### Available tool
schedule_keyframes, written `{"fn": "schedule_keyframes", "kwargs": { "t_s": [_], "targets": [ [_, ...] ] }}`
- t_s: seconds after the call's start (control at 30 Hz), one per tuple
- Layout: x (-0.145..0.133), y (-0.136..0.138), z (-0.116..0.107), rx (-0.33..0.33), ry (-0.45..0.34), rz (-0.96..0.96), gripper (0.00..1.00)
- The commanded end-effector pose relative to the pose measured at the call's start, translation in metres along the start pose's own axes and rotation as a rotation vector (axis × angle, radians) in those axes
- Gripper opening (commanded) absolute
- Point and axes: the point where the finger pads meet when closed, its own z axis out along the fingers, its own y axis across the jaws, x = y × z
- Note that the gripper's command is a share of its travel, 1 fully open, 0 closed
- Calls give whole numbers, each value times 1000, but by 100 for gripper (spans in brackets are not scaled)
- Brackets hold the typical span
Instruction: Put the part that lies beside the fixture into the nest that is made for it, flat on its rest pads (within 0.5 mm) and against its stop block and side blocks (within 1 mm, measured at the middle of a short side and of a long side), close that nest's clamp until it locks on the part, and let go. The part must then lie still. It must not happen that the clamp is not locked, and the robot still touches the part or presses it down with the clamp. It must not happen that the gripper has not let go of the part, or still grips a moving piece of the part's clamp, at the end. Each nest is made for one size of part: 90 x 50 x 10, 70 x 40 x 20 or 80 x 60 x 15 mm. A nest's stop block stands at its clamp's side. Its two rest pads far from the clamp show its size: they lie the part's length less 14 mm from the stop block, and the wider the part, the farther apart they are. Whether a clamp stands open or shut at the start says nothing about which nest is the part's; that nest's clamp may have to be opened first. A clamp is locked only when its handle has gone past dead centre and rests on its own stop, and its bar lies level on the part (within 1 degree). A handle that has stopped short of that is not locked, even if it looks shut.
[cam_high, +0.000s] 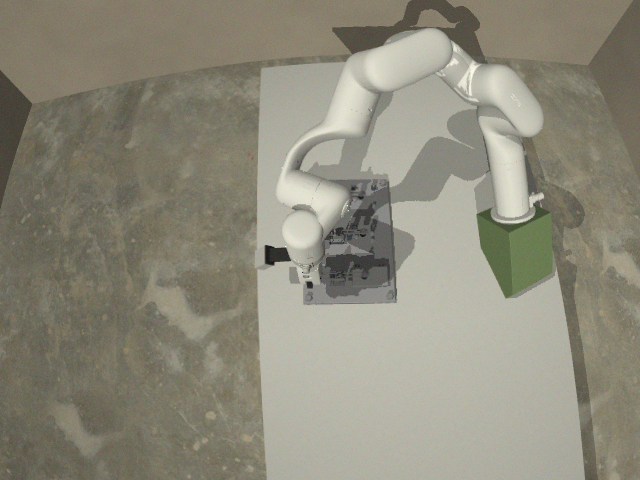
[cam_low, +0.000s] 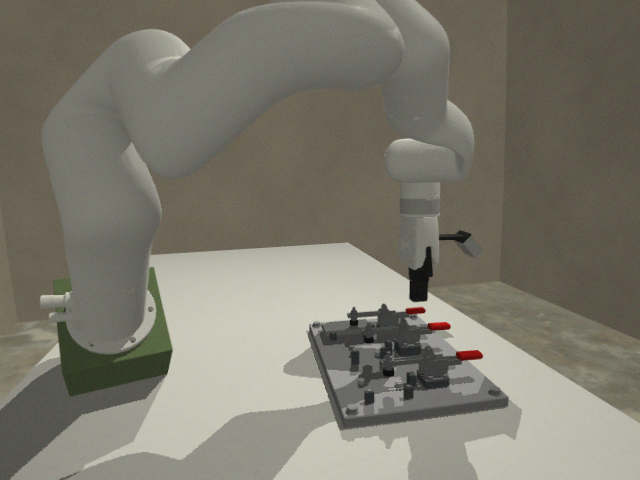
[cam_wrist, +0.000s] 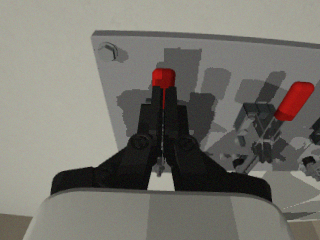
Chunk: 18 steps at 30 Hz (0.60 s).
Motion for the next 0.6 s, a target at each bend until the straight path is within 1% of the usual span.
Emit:
{"fn": "schedule_keyframes", "kwargs": {
  "t_s": [0.0,0.2,0.57],
  "targets": [
    [2,-1,3,2,3,1,0],
    [2,-1,9,2,3,1,0],
    [2,-1,10,2,3,1,0]
  ]
}}
